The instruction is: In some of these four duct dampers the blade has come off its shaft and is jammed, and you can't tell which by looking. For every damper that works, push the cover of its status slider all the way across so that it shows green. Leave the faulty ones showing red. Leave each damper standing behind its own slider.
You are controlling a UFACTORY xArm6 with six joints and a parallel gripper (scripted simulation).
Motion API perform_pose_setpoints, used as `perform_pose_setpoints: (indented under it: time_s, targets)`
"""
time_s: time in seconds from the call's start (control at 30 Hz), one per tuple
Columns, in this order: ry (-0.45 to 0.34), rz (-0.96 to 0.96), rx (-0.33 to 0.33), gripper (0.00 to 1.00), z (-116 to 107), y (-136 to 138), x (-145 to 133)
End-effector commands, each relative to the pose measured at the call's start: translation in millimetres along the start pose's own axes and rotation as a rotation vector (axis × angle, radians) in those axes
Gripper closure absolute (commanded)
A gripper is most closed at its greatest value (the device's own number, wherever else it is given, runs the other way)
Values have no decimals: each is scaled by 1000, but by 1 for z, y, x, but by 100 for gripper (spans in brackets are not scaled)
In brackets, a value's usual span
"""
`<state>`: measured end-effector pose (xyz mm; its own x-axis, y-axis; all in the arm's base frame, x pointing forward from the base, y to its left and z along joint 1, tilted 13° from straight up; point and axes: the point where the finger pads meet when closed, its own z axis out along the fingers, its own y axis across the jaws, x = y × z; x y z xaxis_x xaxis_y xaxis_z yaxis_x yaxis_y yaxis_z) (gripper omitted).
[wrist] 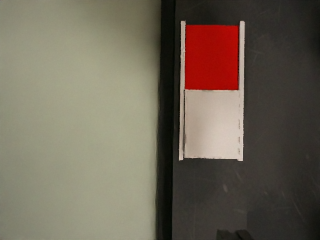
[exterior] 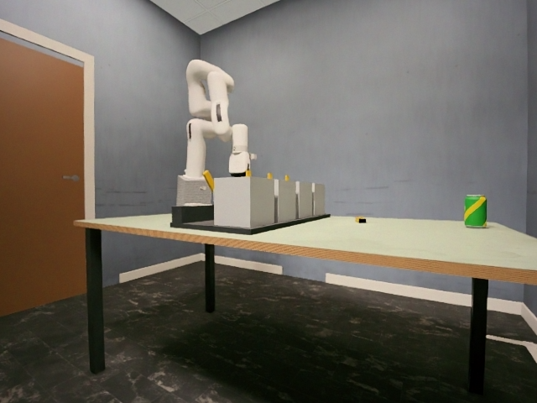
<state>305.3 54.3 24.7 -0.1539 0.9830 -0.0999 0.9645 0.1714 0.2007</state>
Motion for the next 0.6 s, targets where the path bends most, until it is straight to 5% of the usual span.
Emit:
perform_pose_setpoints:
  time_s: [0.0, 0.57]
  targets:
    - [-1, 0, -3, 100, 0, 1, 0]
    - [-7, 1, -5, 100, 5, 3, 3]
